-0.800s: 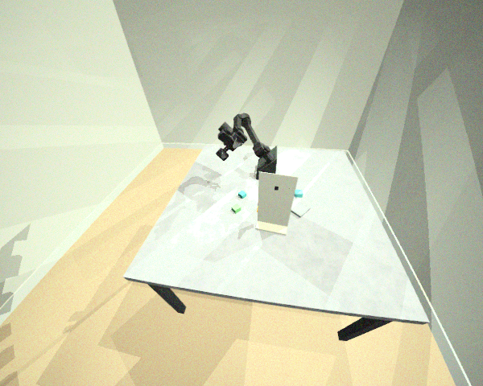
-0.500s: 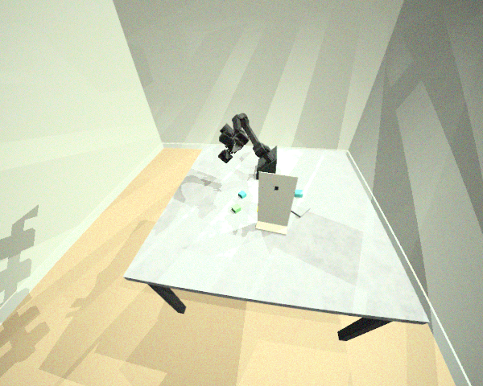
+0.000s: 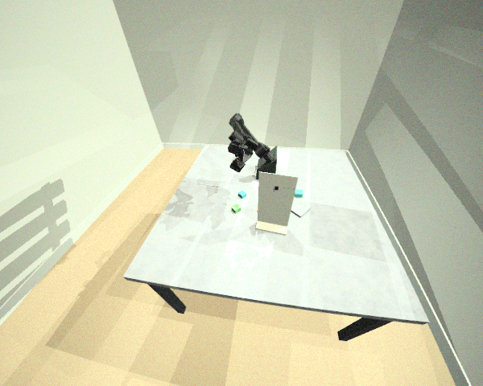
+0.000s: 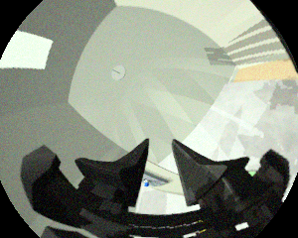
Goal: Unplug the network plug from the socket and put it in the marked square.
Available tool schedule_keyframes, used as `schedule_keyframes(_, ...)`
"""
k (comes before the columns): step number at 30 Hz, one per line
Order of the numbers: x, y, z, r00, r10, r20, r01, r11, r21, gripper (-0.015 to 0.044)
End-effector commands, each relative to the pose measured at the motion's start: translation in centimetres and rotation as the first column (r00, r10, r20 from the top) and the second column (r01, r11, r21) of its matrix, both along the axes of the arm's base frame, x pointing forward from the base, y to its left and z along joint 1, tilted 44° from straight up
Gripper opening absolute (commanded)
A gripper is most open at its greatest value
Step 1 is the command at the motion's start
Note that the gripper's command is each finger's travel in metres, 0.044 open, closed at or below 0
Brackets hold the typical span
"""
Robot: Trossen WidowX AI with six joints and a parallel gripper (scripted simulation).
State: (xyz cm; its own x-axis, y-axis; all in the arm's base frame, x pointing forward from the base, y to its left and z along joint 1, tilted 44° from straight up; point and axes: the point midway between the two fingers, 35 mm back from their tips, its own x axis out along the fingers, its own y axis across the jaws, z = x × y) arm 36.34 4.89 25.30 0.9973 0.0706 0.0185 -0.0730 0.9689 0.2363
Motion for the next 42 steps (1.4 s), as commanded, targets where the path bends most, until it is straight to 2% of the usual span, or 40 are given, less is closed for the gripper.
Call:
schedule_keyframes(1,0.5,0.6,-1.9,1.0,-0.002,-0.025,0.003,0.999,0.04,0.0156)
schedule_keyframes(20,1.1,4.2,-9.6,0.996,0.013,-0.087,0.008,0.971,0.241,0.0156)
schedule_keyframes(42,-1.7,7.0,-17.3,0.988,0.031,-0.149,0.039,0.895,0.444,0.0156)
